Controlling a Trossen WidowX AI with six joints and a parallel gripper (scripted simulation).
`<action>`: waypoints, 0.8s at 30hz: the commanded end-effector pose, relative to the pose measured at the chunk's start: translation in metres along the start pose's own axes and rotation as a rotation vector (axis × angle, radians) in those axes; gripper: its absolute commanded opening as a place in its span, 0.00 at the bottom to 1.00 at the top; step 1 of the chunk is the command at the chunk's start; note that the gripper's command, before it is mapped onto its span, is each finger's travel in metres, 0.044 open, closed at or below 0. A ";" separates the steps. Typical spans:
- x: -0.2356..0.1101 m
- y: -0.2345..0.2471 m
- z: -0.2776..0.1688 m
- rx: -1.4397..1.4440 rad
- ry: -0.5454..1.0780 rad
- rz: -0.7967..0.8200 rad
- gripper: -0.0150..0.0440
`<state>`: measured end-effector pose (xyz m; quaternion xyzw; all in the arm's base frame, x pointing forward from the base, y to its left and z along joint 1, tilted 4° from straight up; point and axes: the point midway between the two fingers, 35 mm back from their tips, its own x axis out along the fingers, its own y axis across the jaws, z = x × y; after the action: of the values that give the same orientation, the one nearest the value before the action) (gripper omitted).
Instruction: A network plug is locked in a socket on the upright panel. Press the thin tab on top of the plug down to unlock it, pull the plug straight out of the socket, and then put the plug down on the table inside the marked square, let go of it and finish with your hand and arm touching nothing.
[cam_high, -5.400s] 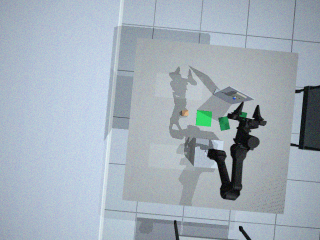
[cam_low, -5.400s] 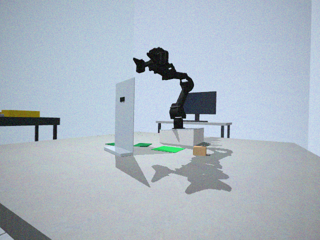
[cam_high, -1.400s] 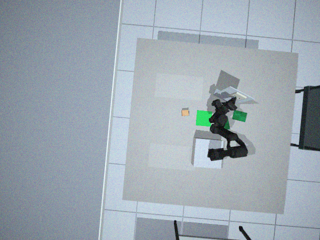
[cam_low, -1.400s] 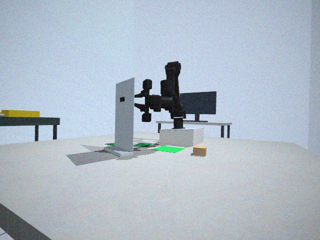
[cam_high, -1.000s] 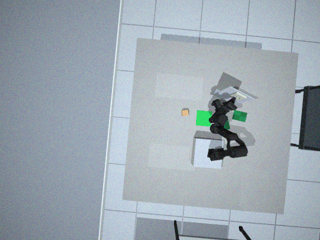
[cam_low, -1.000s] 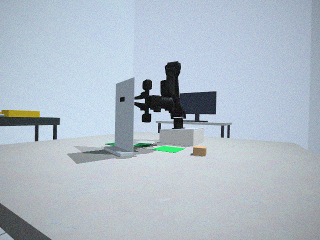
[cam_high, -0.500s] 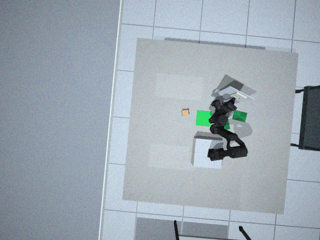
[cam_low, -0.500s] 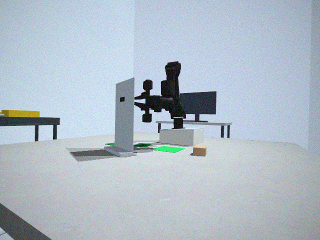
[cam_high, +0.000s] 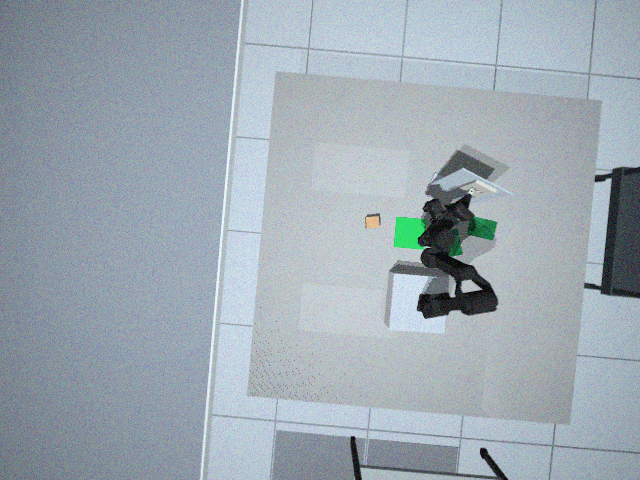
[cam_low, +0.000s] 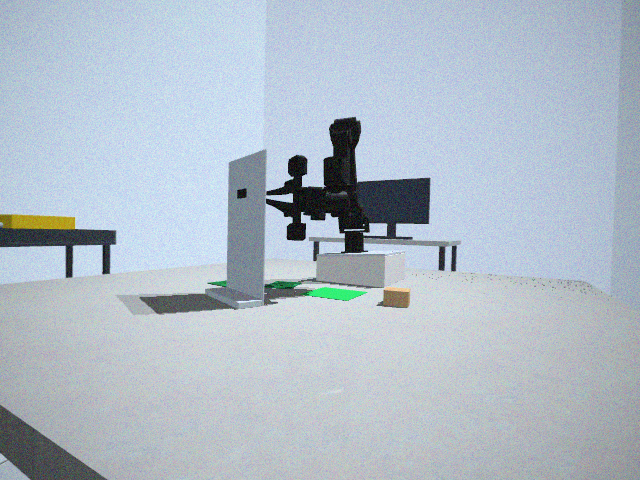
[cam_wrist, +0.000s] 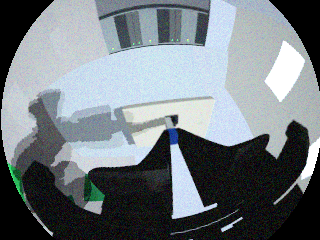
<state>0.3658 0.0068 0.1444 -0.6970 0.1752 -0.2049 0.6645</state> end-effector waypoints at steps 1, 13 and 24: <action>-0.004 -0.001 -0.002 0.003 0.002 -0.001 0.25; -0.013 -0.001 -0.002 0.003 0.002 0.000 0.25; -0.022 0.000 -0.003 0.003 0.002 0.000 0.25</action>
<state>0.3488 0.0155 0.1426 -0.6956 0.1750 -0.2036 0.6664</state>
